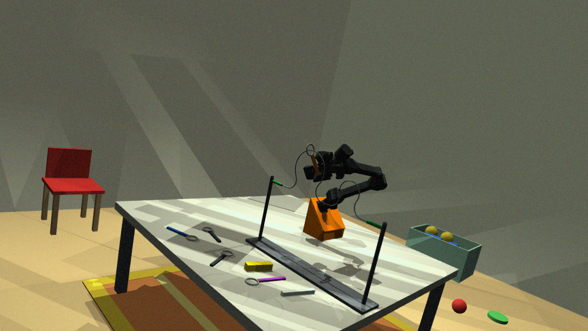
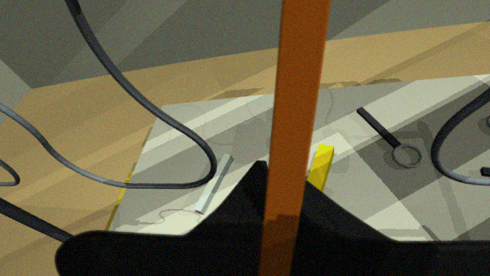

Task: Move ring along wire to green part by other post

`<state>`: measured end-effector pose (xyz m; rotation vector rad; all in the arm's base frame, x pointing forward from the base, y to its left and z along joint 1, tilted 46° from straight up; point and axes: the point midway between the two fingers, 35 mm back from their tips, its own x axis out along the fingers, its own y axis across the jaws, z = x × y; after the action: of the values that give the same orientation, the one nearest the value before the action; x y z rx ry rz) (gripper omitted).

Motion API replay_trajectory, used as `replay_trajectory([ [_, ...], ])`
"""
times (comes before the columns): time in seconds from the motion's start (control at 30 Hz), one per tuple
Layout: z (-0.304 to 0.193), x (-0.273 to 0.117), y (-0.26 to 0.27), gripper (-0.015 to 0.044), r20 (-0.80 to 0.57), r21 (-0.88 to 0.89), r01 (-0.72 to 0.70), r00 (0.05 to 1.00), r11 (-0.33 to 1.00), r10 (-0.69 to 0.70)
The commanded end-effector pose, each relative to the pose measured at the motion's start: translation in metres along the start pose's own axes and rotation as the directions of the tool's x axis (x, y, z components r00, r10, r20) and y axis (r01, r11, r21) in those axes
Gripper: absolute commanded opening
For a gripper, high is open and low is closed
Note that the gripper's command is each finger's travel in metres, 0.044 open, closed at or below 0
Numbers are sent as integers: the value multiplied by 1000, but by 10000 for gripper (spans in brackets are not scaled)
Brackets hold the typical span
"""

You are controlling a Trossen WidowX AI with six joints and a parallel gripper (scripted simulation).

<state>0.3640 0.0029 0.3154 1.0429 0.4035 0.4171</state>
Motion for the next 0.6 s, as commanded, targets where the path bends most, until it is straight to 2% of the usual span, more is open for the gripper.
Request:
replay_trajectory([
  [0.0, -2, 0, 1, -150, 1, 49, -25, 1000, 998, 25],
  [0.57, -1, 0, 8, -150, 39, 230, -127, 992, 965, 121],
])
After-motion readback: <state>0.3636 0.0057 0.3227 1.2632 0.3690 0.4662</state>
